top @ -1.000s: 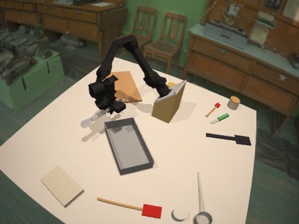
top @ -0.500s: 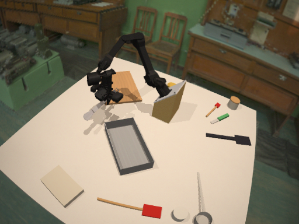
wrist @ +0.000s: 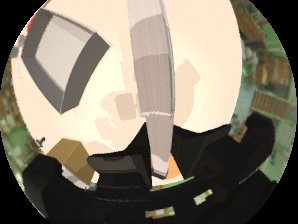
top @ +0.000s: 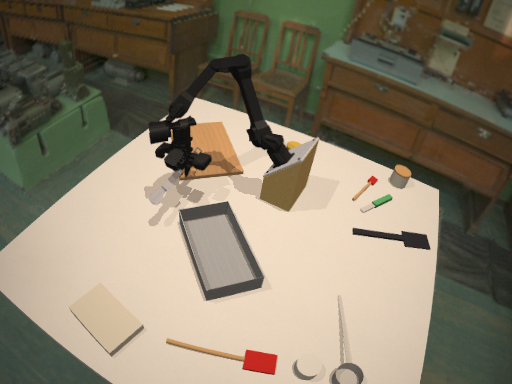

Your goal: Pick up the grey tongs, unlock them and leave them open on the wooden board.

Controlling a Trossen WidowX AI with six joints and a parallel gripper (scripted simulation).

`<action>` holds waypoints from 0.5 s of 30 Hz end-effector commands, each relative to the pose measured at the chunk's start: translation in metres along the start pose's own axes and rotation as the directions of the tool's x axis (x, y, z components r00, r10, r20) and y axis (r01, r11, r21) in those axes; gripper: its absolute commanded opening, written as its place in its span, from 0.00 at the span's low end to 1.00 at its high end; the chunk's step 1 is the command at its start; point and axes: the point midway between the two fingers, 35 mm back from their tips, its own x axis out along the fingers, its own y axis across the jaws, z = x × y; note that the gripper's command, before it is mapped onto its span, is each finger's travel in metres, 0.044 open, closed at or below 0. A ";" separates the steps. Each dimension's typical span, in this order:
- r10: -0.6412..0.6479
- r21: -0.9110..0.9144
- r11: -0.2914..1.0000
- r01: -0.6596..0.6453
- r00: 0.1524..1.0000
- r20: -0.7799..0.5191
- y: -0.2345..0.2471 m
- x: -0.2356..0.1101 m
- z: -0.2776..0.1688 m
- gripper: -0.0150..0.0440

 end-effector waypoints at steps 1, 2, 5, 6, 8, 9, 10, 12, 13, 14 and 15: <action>0.024 -0.031 0.999 -0.024 1.000 0.003 -0.006 0.005 -0.012 0.00; 0.029 -0.039 0.999 -0.029 1.000 0.002 -0.007 0.006 -0.015 0.00; 0.045 -0.059 0.997 -0.045 0.999 0.005 -0.010 0.009 -0.024 0.00; 0.050 -0.066 0.997 -0.049 0.999 0.005 -0.012 0.010 -0.027 0.00; 0.059 -0.081 0.995 -0.058 0.998 0.005 -0.014 0.012 -0.033 0.00; 0.063 -0.089 0.994 -0.062 0.998 0.006 -0.015 0.013 -0.036 0.00; 0.067 -0.096 0.993 -0.066 0.998 0.006 -0.016 0.014 -0.039 0.00; 0.074 -0.111 0.991 -0.073 0.997 0.009 -0.018 0.016 -0.046 0.00; 0.077 -0.119 0.990 -0.076 0.997 0.009 -0.019 0.016 -0.049 0.00; 0.081 -0.126 0.989 -0.079 0.997 0.010 -0.020 0.017 -0.052 0.00; 0.083 -0.134 0.988 -0.081 0.996 0.011 -0.021 0.018 -0.055 0.00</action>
